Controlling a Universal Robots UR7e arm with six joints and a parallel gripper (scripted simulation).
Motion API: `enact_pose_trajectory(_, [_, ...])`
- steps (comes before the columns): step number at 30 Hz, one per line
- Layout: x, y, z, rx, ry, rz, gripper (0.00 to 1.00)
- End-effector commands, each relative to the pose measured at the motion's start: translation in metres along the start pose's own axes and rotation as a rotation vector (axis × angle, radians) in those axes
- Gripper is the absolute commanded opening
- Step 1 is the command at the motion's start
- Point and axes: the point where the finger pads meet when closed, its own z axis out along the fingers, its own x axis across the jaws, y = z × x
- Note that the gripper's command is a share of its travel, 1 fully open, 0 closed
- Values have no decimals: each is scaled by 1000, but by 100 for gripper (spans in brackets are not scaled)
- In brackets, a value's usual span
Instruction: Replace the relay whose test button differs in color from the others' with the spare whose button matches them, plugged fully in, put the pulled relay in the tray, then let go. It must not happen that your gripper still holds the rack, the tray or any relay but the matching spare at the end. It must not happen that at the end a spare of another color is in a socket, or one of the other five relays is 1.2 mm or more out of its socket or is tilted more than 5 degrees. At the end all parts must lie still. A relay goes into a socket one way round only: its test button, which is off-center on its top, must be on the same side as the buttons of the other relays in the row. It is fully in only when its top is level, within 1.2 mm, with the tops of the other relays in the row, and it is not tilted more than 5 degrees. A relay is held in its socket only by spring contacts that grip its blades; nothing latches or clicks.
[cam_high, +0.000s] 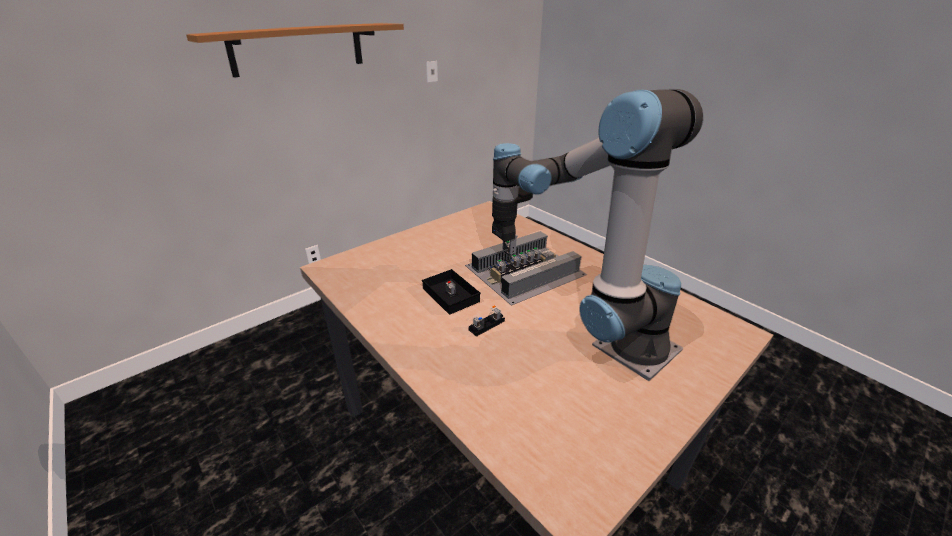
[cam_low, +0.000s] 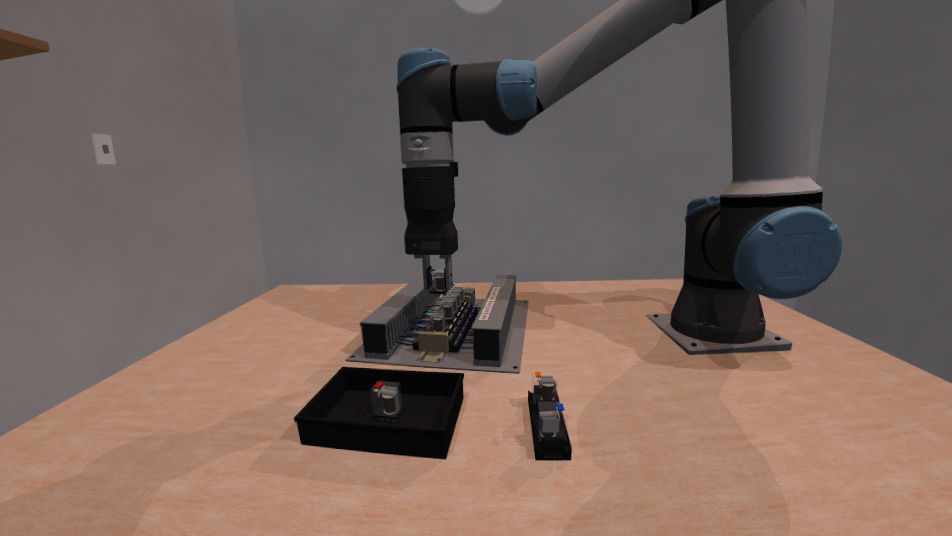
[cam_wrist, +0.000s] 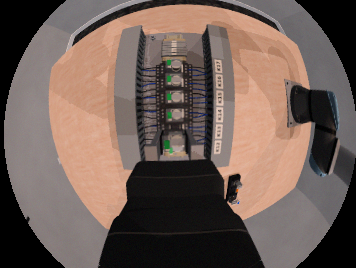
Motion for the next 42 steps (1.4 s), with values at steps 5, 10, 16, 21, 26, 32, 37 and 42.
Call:
enact_pose_trajectory(5, [0, 0, 10, 0, -1, 0, 0])
enact_pose_trajectory(10, [0, 0, 10, 0, -1, 0, 0])
enact_pose_trajectory(16, [0, 1, 15, 0, 0, 0, 0])
enact_pose_trajectory(21, [1, 1, 22, 0, -1, 0, 0])
enact_pose_trajectory(26, [1, 1, 22, 0, -1, 0, 0])
enact_pose_trajectory(32, [1, 1, 25, 0, 0, 0, 0])
enact_pose_trajectory(37, [1, 1, 34, 0, -1, 0, 0])
enact_pose_trajectory(42, [1, 1, 34, 0, -1, 0, 0])
